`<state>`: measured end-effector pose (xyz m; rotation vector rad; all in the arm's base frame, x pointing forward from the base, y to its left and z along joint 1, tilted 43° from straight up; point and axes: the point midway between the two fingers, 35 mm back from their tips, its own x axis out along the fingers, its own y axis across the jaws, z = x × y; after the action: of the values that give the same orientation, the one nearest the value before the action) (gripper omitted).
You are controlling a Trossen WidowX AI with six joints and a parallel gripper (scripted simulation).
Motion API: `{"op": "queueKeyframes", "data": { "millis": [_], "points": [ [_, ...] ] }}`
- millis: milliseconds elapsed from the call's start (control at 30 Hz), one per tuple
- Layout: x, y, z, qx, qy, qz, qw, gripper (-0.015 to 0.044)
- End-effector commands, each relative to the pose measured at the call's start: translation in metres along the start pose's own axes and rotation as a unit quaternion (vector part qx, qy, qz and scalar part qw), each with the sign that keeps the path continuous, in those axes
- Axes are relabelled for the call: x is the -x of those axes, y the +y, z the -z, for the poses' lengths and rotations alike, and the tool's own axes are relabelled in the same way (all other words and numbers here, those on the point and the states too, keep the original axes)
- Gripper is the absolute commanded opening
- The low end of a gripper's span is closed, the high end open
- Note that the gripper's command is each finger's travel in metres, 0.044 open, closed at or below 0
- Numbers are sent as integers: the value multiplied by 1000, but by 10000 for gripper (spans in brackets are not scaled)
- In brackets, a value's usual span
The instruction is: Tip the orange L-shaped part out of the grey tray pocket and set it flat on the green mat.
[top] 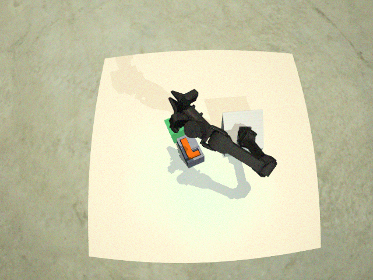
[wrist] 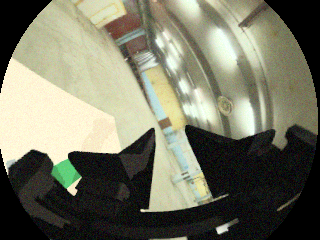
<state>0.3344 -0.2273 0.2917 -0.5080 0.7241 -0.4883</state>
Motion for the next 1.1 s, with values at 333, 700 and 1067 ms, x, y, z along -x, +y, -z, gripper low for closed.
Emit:
{"op": "queueKeyframes", "data": {
  "millis": [333,700,1067],
  "points": [
    [56,273,82,51,145,-560,814,180],
    [118,324,107,16,230,-690,686,180],
    [123,391,131,15,229,-692,685,180]
  ]
}}
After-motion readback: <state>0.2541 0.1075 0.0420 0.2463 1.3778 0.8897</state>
